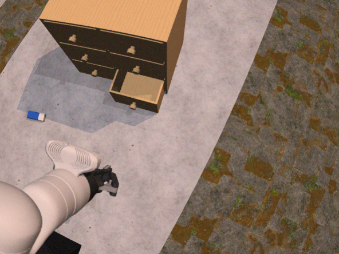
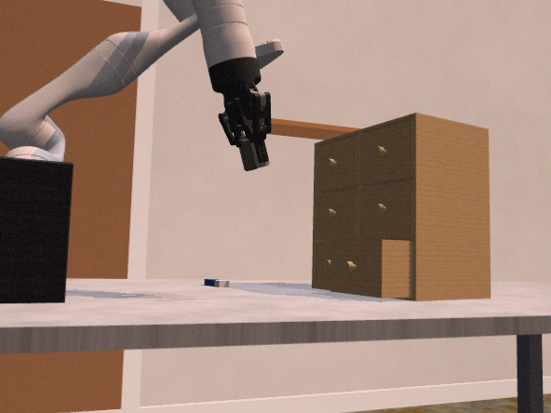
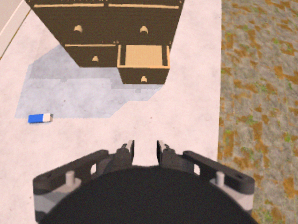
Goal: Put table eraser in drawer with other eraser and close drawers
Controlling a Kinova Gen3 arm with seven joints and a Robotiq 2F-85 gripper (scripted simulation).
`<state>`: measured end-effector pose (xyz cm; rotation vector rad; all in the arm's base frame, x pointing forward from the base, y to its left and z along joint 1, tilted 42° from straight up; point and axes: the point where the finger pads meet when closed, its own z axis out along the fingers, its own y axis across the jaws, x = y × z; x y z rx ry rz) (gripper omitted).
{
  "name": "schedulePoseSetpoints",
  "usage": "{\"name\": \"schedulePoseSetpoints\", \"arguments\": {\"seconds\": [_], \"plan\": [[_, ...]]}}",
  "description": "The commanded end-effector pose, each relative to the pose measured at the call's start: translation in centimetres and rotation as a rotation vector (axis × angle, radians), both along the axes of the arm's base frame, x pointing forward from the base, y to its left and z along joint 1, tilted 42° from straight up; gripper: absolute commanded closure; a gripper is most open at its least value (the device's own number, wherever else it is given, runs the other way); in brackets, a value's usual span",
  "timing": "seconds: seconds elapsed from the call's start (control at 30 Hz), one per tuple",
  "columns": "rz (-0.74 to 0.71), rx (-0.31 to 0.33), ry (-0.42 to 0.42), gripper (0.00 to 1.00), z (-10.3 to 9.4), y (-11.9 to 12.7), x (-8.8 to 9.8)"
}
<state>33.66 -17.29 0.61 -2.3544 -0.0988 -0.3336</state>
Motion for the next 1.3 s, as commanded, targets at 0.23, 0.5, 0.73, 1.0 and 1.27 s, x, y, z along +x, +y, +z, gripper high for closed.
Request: {"name": "schedulePoseSetpoints", "arguments": {"seconds": [0.23,0.5,0.73,1.0,1.27], "plan": [[0.146,-0.029,0.135,0.67,1.4,-0.9,-0.3],[0.206,-0.046,0.200,0.67,1.9,-1.5,-0.9],[0.213,-0.048,0.199,0.67,2.0,-1.5,-0.7],[0.212,-0.047,0.201,0.67,2.0,-1.5,-0.8],[0.212,-0.047,0.201,0.00,2.0,-1.5,-0.8]]}}
